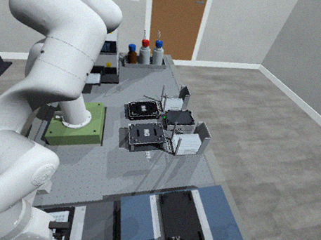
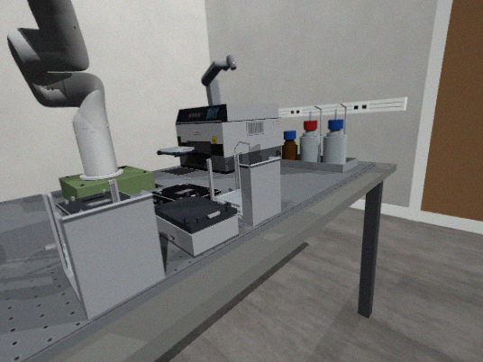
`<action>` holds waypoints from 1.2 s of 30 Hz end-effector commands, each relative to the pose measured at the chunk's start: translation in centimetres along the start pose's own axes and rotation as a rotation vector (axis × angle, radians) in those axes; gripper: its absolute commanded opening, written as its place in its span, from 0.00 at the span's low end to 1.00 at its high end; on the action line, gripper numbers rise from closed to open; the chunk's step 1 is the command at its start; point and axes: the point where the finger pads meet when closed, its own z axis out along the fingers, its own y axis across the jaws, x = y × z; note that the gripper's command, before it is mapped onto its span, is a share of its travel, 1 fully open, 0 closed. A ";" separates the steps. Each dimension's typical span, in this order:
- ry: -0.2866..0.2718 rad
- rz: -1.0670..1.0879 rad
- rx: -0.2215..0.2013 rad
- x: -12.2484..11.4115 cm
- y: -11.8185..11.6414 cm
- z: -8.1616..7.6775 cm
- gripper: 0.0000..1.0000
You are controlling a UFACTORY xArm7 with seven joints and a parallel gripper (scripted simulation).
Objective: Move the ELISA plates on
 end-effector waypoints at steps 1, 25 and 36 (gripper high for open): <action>-0.004 0.000 0.000 -0.1 0.0 -0.6 1.00; -0.004 0.000 0.000 -0.1 0.0 -3.6 1.00; -0.004 0.000 0.000 -0.1 0.0 -4.8 1.00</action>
